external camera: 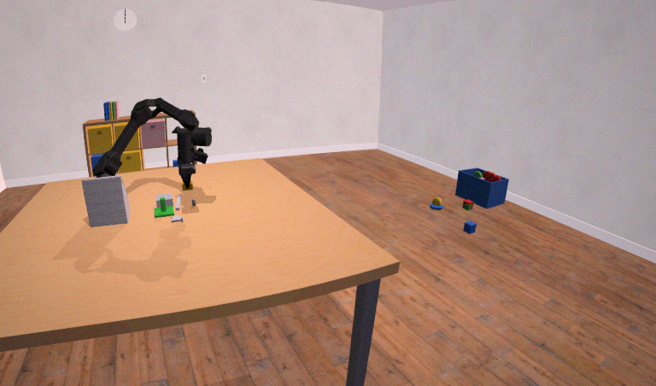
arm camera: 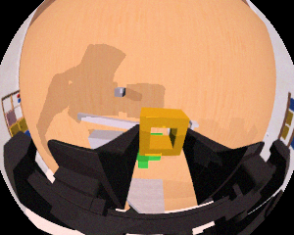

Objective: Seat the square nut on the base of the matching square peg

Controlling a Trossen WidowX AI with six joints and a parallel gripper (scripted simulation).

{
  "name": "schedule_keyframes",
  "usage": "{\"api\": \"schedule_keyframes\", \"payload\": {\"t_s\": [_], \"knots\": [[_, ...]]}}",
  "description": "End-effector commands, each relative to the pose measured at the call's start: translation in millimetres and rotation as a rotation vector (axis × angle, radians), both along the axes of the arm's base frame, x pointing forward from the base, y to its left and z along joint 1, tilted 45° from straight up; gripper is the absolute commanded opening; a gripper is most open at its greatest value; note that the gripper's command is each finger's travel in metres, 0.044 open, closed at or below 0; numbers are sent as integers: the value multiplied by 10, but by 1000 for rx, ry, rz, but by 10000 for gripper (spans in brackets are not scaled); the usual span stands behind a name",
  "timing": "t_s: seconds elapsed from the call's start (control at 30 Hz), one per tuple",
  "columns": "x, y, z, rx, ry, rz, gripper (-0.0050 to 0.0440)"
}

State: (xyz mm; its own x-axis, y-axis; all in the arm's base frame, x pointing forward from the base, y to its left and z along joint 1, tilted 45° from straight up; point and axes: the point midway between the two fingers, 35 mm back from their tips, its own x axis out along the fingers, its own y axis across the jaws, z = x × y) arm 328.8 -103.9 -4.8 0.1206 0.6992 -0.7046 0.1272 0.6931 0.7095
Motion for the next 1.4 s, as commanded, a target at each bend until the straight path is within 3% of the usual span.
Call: {"api": "schedule_keyframes", "payload": {"t_s": [0.0,0.2,0.53,1.37], "knots": [[-5,-68,82,-9,-9,2,0],[-51,-171,212,-7,-10,3,0],[-176,-123,209,-7,-13,6,0],[-839,215,143,-10,-25,21,0]]}}
